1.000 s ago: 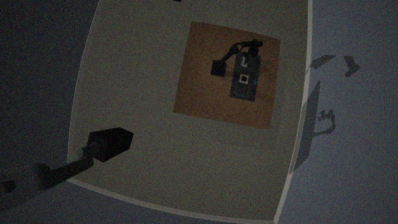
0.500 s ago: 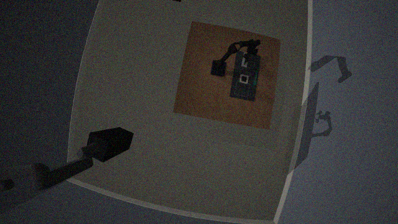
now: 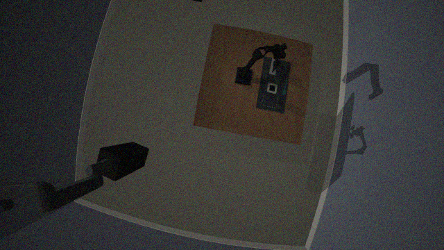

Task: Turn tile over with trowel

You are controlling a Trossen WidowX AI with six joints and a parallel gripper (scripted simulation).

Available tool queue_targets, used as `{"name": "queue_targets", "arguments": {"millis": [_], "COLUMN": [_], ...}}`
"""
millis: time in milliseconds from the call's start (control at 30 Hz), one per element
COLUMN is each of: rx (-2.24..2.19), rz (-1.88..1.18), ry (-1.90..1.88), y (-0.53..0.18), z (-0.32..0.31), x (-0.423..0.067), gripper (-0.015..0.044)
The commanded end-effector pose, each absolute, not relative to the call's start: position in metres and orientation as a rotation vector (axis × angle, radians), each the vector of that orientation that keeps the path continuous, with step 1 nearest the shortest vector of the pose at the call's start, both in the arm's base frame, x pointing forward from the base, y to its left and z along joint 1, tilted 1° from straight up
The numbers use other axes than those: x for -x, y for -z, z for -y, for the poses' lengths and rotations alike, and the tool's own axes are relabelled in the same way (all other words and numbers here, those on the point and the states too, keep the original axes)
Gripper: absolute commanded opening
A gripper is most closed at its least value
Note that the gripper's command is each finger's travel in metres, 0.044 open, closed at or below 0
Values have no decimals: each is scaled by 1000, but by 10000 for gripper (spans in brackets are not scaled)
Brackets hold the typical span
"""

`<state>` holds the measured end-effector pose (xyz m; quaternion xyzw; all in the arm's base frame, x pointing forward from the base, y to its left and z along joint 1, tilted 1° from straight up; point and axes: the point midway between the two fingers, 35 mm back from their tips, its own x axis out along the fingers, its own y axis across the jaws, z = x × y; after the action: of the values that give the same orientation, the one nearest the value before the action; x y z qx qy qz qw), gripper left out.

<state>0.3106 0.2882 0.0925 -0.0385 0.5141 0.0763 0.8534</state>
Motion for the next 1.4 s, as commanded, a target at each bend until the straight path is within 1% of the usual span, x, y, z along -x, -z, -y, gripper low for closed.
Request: {"name": "queue_targets", "arguments": {"millis": [0,667,1367], "rx": [175,785,1439], "rz": [-1038,-769,-475], "ry": [-217,-464,-579], "y": [-93,-84,-77], "z": [-288,-275,-252], "x": [-309,-298,-282], "gripper": [300,300,300]}}
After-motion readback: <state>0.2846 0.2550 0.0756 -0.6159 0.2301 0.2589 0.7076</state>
